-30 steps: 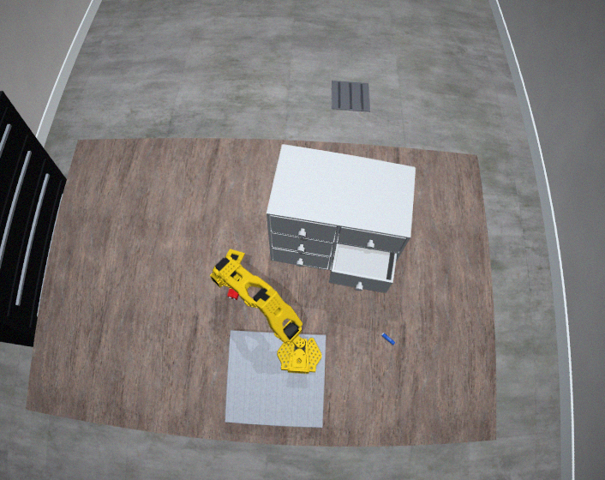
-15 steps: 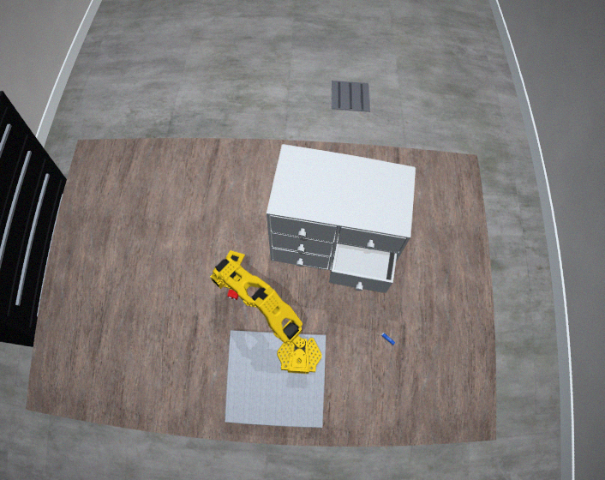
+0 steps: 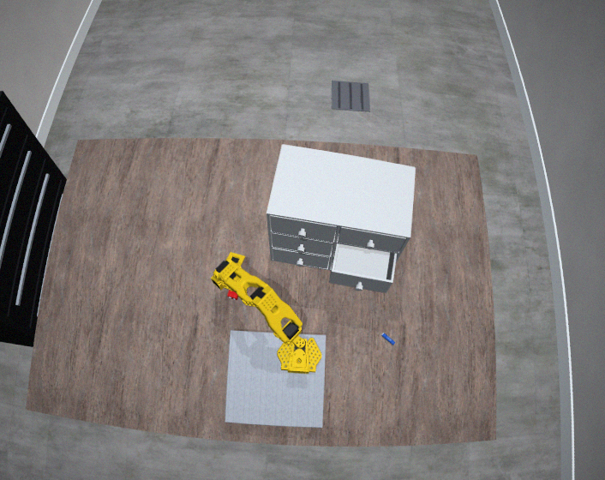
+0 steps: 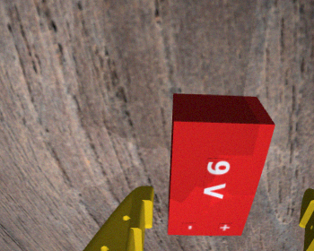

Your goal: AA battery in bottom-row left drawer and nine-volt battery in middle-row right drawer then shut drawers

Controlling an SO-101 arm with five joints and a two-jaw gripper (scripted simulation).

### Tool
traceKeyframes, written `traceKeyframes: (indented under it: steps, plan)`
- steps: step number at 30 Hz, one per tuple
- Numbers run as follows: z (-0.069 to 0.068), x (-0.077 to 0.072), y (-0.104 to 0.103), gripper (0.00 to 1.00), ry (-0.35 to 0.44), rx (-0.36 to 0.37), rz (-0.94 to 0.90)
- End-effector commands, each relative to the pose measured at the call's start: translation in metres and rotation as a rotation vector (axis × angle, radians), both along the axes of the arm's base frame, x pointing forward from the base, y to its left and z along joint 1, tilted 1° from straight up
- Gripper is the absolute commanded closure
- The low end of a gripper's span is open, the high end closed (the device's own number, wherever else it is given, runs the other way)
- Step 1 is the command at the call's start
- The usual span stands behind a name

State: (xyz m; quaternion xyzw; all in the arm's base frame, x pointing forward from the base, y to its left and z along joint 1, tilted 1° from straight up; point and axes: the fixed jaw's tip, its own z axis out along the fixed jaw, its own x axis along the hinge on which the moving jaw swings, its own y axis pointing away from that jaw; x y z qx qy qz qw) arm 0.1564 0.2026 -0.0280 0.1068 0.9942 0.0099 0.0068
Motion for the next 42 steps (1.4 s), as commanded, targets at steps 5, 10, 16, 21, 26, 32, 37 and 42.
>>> traceKeyframes:
  steps: [5, 10, 16, 21, 26, 32, 37, 42]
  plan:
    - [-0.014, -0.001, -0.001, 0.70, 0.007, -0.007, 0.003]
    - [-0.014, -0.001, -0.001, 0.70, 0.007, -0.007, 0.003]
    - [-0.014, -0.001, -0.001, 0.70, 0.007, -0.007, 0.003]
    - [-0.015, -0.001, -0.001, 0.70, 0.007, -0.007, 0.003]
    - [-0.016, -0.001, -0.001, 0.70, 0.007, -0.007, 0.003]
    - [-0.017, -0.001, -0.001, 0.70, 0.007, -0.007, 0.003]
    - [-0.018, -0.001, -0.001, 0.70, 0.007, -0.007, 0.003]
    - [-0.019, -0.001, -0.001, 0.70, 0.007, -0.007, 0.003]
